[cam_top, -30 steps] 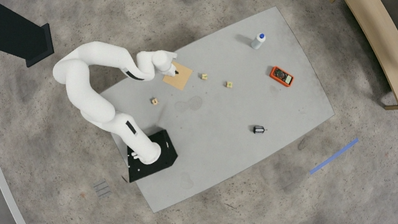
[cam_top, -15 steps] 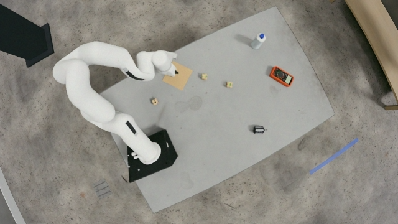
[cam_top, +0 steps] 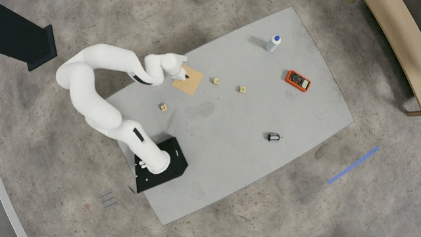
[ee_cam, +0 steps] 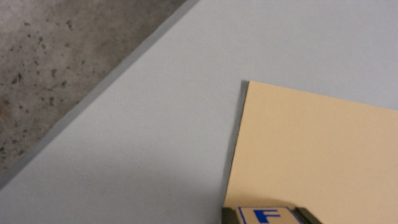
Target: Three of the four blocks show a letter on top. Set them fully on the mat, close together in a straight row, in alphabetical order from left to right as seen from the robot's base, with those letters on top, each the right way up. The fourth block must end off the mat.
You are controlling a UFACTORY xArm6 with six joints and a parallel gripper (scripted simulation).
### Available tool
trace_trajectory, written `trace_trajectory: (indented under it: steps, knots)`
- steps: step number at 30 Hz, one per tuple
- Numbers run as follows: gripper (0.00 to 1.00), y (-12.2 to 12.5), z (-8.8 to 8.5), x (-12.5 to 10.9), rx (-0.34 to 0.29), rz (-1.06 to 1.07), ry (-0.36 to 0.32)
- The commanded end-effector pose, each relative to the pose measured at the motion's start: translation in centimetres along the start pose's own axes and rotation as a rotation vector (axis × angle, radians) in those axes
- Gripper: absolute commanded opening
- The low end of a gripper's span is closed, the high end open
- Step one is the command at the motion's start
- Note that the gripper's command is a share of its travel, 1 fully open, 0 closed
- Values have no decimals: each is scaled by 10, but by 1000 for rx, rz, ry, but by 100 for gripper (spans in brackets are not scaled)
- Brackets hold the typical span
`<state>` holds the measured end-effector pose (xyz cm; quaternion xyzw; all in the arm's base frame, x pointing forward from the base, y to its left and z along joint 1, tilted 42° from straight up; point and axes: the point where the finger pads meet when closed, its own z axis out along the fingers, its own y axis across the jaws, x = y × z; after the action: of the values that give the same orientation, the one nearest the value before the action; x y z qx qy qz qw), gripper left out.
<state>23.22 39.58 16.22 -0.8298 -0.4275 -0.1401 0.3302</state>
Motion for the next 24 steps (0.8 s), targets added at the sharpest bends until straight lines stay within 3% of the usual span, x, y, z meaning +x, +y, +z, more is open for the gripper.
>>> trace_trajectory:
  steps: [1,6,10,14,24]
  knots:
    - [32,0,-1,1,0,-1,3]
    - [40,0,-1,1,0,-1,3]
    - [40,0,-1,1,0,-1,3]
    - [48,0,-1,1,0,-1,3]
    - [48,0,-1,1,0,-1,3]
